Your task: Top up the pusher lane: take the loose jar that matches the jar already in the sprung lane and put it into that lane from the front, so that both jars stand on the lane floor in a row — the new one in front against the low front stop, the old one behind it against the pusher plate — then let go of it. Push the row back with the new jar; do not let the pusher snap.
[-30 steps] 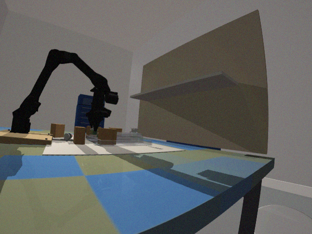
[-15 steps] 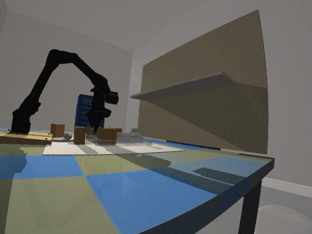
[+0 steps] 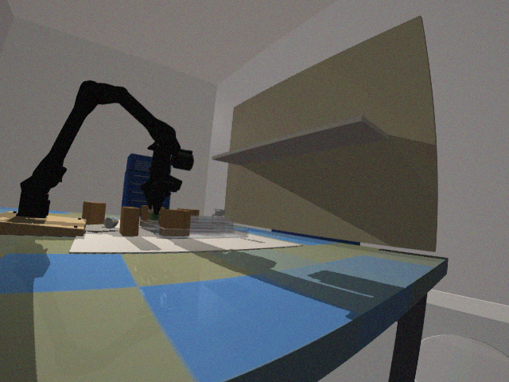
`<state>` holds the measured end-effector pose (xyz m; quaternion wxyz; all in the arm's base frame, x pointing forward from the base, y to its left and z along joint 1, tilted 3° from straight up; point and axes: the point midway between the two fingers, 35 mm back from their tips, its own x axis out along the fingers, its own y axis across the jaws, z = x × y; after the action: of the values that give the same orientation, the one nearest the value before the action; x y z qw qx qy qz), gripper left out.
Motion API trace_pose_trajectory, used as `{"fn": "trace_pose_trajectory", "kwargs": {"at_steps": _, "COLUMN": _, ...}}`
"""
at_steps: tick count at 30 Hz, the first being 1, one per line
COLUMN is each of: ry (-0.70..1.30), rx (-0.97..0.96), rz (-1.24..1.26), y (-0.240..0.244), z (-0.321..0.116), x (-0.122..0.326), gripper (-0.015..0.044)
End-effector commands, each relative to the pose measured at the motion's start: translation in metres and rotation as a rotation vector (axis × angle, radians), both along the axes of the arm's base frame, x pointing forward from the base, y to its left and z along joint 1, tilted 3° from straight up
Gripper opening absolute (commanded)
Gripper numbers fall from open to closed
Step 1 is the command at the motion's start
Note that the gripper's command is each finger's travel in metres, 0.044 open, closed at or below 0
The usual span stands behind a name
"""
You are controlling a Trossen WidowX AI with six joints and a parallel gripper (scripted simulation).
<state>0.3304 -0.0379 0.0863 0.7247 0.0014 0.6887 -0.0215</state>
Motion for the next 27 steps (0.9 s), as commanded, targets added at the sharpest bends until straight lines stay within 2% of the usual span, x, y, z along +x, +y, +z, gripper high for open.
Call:
{"fn": "trace_pose_trajectory", "kwargs": {"at_steps": 1, "ry": -0.027, "rx": 0.0, "rz": -0.004, "y": 0.0004, "z": 0.0029, "x": 0.0071, "gripper": 0.0}}
{"fn": "trace_pose_trajectory", "kwargs": {"at_steps": 27, "ry": -0.027, "rx": 0.0, "rz": -0.004, "y": 0.0002, "z": -0.0001, "x": 0.0093, "gripper": 0.0}}
